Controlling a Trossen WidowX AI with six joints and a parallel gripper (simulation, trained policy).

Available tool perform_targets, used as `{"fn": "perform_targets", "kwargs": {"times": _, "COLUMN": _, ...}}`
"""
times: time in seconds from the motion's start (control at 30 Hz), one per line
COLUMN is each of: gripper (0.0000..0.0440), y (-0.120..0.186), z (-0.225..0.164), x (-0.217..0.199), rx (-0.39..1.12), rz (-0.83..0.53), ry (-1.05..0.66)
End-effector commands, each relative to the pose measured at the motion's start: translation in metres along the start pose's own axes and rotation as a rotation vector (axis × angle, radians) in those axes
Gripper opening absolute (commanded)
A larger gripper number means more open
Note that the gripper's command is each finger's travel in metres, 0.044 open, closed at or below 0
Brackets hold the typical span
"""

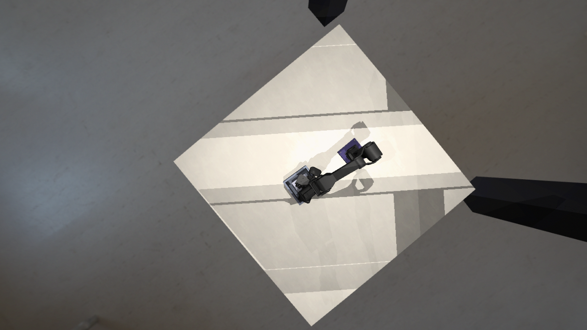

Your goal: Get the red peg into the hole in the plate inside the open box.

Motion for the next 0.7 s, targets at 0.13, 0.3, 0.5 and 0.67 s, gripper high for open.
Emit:
{"fn": "perform_targets", "kwargs": {"times": 0.13, "gripper": 0.0077, "y": -0.019, "z": 0.005, "x": 0.003, "rx": 0.021, "rz": -0.037, "ry": 0.028}}
{"fn": "perform_targets", "kwargs": {"times": 0.3, "gripper": 0.0148, "y": -0.026, "z": 0.008, "x": 0.004, "rx": 0.034, "rz": -0.071, "ry": 0.057}}
{"fn": "perform_targets", "kwargs": {"times": 0.5, "gripper": 0.0145, "y": -0.024, "z": 0.018, "x": 0.014, "rx": 0.029, "rz": -0.075, "ry": 0.083}}
{"fn": "perform_targets", "kwargs": {"times": 0.67, "gripper": 0.0137, "y": -0.024, "z": 0.025, "x": 0.022, "rx": 0.043, "rz": -0.074, "ry": 0.108}}
Point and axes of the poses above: the point midway between the two fingers, 35 mm back from their tips, its own y axis back along the fingers, its own x axis across the jaws, z = x × y, the point moved 7 cm from there along y, back along the fingers, and after that the axes turned 4 degrees about -y, right-handed, at the moved point
